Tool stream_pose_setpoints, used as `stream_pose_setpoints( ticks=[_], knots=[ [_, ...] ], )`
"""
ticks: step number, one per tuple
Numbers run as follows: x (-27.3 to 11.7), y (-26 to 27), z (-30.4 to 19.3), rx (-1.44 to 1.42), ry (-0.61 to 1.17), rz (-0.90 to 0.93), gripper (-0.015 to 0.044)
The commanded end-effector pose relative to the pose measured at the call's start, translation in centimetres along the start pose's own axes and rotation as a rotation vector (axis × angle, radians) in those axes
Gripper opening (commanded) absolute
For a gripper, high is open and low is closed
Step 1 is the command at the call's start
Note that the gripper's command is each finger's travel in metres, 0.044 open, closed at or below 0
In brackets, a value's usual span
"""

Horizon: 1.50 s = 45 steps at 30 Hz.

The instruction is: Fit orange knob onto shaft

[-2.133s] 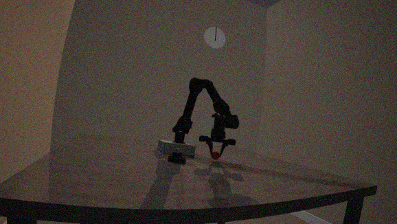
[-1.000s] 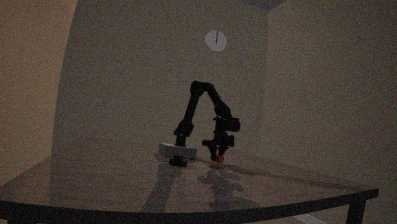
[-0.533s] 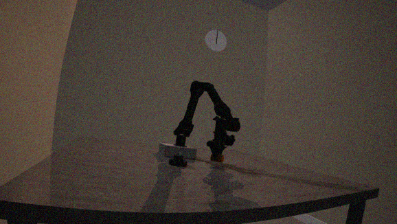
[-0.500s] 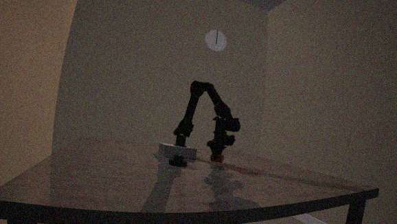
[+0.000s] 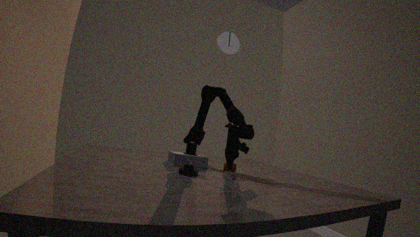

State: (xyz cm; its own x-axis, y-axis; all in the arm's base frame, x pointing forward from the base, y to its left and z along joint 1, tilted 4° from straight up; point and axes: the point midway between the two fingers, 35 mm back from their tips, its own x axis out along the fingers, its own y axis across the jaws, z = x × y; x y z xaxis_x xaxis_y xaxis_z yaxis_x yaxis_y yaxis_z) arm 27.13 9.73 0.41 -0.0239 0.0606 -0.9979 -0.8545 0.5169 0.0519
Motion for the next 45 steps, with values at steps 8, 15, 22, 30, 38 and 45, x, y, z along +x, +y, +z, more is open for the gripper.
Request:
stream_pose_setpoints(
  ticks=[8, 15, 22, 30, 38, 45],
  knots=[
    [-0.1, -0.1, 0.0, -0.238, 0.001, -0.004, 0.0179],
    [1.2, -0.1, 0.0, -0.238, 0.001, -0.004, 0.0179],
    [1.2, 0.0, -0.1, -0.233, 0.001, 0.001, 0.026],
    [1.2, 0.0, -0.1, -0.233, 0.001, 0.001, 0.026],
    [1.2, 0.0, -0.1, -0.233, 0.001, 0.001, 0.026],
    [1.2, 0.0, -0.1, -0.233, 0.001, 0.001, 0.0312]
  ],
)
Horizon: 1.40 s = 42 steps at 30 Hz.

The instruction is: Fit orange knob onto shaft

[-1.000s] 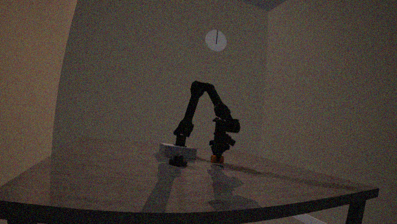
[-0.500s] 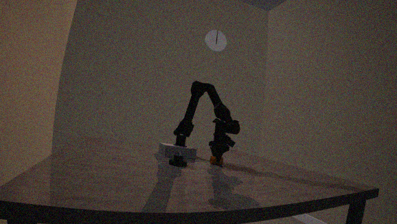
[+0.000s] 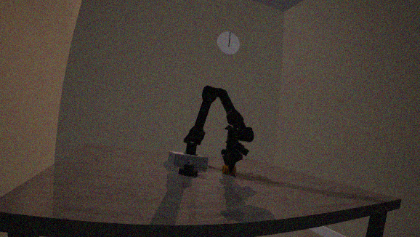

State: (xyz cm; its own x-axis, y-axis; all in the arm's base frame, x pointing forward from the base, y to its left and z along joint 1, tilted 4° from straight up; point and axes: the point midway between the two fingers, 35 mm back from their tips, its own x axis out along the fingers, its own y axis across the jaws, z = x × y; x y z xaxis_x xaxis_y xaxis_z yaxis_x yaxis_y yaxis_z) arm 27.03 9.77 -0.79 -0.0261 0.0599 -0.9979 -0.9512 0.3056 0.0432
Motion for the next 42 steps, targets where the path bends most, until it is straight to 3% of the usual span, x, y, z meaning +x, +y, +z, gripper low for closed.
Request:
stream_pose_setpoints(
  ticks=[1, 5, 10, 15, 25, 30, 35, 42],
  knots=[
    [0.0, 0.0, 0.0, 0.0, 0.0, 0.0, 0.0339],
    [0.0, 0.0, 0.0, 0.0, 0.0, 0.0, 0.044],
    [-0.4, 0.0, 0.0, 0.0, 0.0, 0.0, 0.044],
    [-6.0, 0.0, 0.0, 0.0, 0.0, -0.001, 0.044],
    [-6.0, 0.0, 0.0, 0.0, 0.0, -0.001, 0.044],
    [-6.7, 0.2, 1.4, -0.004, 0.162, -0.004, 0.044],
    [-6.8, 0.2, 1.5, -0.005, 0.172, -0.006, 0.044],
    [-4.4, 0.2, 1.5, -0.005, 0.172, -0.006, 0.044]
  ],
)
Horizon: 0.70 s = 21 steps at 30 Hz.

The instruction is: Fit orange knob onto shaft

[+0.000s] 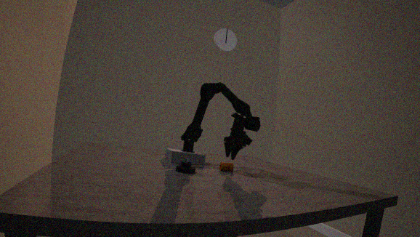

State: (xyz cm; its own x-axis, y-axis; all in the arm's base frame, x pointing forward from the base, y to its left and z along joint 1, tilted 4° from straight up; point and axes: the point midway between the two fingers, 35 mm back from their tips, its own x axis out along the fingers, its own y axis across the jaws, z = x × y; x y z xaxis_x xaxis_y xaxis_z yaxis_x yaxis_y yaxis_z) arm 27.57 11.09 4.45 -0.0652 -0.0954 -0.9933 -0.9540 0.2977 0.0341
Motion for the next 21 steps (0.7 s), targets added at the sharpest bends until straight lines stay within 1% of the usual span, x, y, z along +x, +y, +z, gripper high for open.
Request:
stream_pose_setpoints(
  ticks=[1, 21],
  knots=[
    [0.8, 0.1, 0.0, 0.003, 0.012, 0.004, 0.044],
    [3.8, 0.0, 0.5, 0.003, 0.012, 0.004, 0.044]
  ],
)
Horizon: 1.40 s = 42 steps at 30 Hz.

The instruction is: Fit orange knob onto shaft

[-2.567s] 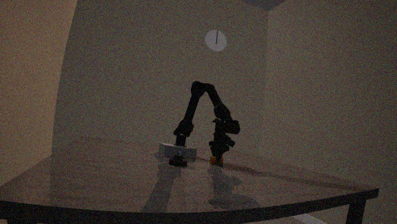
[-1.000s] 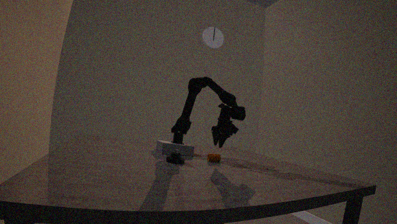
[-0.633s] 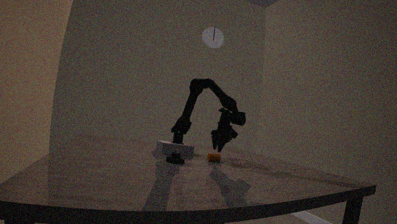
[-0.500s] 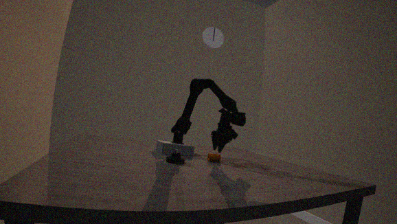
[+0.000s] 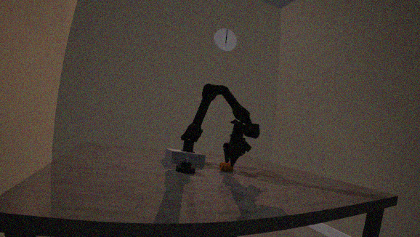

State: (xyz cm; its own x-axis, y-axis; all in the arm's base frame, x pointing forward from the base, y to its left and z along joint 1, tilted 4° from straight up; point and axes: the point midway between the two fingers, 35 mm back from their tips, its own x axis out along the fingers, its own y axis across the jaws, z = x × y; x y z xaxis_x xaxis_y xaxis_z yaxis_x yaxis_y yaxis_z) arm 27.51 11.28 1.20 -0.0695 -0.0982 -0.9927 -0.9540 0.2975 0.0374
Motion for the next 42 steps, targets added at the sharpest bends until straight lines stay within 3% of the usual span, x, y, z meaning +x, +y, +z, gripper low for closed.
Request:
stream_pose_setpoints(
  ticks=[1, 11, 19, 25, 34, 42],
  knots=[
    [0.7, 0.0, 0.0, 0.004, 0.008, 0.001, 0.044],
    [2.1, 0.1, 0.2, 0.004, 0.008, 0.001, 0.044],
    [2.1, 0.1, 0.2, 0.004, 0.008, 0.001, 0.024],
    [2.1, 0.1, 0.2, 0.004, 0.008, 0.001, 0.024],
    [2.1, 0.1, 0.2, 0.004, 0.008, 0.001, 0.018],
    [1.8, 0.1, -0.2, 0.001, -0.058, 0.003, 0.0179]
  ],
)
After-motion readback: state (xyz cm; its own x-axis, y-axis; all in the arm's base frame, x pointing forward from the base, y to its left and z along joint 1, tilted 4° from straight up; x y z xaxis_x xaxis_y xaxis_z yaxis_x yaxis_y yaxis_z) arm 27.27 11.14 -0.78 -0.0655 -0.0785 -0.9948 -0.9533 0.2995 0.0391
